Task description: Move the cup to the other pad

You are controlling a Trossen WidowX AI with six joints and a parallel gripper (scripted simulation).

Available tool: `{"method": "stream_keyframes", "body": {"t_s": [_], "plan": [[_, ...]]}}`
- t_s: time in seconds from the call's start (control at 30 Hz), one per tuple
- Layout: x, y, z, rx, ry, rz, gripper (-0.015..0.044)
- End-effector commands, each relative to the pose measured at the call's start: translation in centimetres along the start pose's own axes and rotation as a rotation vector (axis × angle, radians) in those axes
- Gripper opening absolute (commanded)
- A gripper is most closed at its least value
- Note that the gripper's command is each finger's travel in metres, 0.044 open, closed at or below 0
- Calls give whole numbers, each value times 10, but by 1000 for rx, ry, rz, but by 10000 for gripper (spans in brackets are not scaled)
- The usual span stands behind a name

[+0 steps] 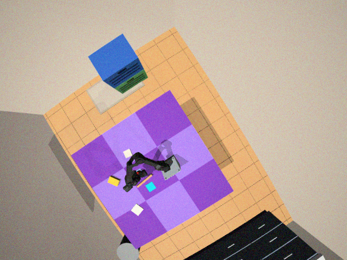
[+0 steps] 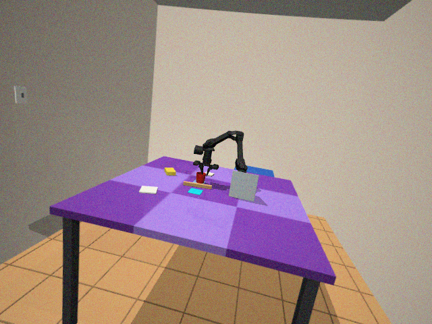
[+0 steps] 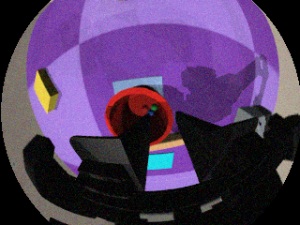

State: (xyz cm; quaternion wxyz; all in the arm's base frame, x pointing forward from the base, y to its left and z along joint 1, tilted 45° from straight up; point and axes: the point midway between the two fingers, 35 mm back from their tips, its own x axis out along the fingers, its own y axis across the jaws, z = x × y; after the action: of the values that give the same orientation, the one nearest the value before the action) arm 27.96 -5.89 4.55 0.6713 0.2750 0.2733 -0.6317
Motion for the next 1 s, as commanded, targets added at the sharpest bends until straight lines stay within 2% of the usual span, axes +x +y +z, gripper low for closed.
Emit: {"method": "stream_keyframes", "body": {"t_s": [0.0, 0.57, 0.7, 0.97], "plan": [[9, -3, 0, -9, -5, -9, 148], [24, -5, 1, -9, -8, -9, 148], [22, -3, 1, -2, -5, -5, 43], [22, -3, 1, -2, -5, -5, 0]]}}
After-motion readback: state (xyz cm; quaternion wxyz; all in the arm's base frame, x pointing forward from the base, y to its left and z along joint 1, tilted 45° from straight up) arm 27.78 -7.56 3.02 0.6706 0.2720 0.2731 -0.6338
